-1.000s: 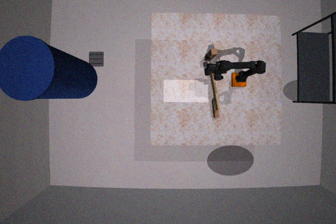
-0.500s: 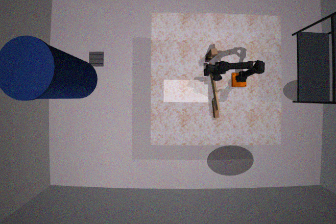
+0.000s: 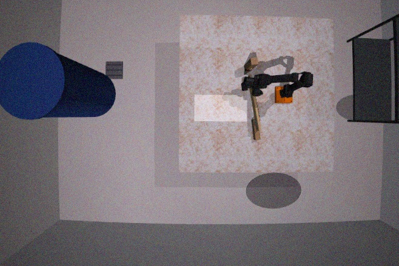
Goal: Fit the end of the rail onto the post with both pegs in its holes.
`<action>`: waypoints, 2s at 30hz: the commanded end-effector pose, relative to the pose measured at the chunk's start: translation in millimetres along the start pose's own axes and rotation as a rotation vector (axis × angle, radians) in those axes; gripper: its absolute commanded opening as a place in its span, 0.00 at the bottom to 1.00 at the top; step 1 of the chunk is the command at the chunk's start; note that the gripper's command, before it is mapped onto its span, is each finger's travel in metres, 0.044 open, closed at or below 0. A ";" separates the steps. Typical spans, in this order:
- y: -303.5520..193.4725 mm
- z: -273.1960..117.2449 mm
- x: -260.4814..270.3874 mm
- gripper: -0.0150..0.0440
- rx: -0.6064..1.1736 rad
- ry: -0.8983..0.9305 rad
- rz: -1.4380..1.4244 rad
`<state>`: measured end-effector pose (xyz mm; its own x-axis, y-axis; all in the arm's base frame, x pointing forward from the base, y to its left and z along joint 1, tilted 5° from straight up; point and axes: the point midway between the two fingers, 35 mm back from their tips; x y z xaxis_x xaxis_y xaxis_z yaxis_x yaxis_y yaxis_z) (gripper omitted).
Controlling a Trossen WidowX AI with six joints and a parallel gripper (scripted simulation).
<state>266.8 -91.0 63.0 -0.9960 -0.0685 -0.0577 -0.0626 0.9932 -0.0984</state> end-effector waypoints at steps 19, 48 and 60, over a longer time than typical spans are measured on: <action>2.3 8.6 3.4 0.31 -0.009 0.007 -0.003; 1.0 1.6 3.0 0.25 -0.009 0.007 -0.003; 0.7 -4.5 0.8 0.25 -0.009 0.006 -0.003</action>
<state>261.3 -90.5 61.3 -0.9970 -0.0668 -0.0384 -0.0631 0.9939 -0.0904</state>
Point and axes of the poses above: the point midway between the two fingers, 35 mm back from their tips, its own z axis out along the fingers, its own x axis across the jaws, y = z × x, and after that the axes turned 7 degrees about -z, right-handed
